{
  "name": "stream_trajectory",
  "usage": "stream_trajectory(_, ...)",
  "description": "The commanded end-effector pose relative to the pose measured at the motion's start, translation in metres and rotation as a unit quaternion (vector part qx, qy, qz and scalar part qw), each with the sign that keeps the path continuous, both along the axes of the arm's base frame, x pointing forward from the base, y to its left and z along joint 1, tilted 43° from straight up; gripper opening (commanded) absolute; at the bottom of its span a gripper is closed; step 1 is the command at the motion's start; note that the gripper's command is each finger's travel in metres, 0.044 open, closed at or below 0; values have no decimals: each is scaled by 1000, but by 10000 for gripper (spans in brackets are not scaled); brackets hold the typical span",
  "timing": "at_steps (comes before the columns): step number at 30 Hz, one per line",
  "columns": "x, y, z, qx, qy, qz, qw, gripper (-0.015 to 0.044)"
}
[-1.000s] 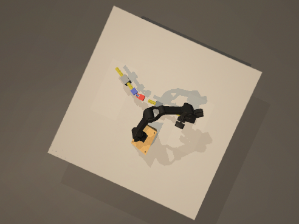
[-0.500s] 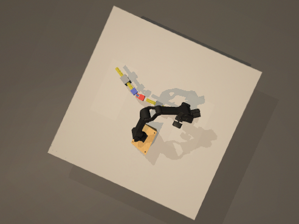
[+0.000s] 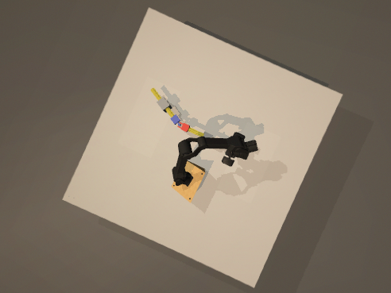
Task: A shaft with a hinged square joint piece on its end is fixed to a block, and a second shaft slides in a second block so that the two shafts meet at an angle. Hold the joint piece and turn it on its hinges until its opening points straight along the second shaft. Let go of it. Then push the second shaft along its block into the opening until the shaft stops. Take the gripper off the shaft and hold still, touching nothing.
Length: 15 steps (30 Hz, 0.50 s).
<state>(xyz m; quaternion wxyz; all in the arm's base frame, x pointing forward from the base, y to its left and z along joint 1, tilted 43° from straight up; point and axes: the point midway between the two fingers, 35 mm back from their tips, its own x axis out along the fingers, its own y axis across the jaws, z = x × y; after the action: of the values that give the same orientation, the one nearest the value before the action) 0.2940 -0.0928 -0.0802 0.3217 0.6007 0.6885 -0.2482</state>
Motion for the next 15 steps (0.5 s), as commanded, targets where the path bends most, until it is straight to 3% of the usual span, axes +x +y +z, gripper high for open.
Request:
stream_trajectory(1, -1, 5, 4, 1, 1, -2, 1000, 0)
stream_trajectory(15, -4, 21, 18, 2, 1, -2, 1000, 0)
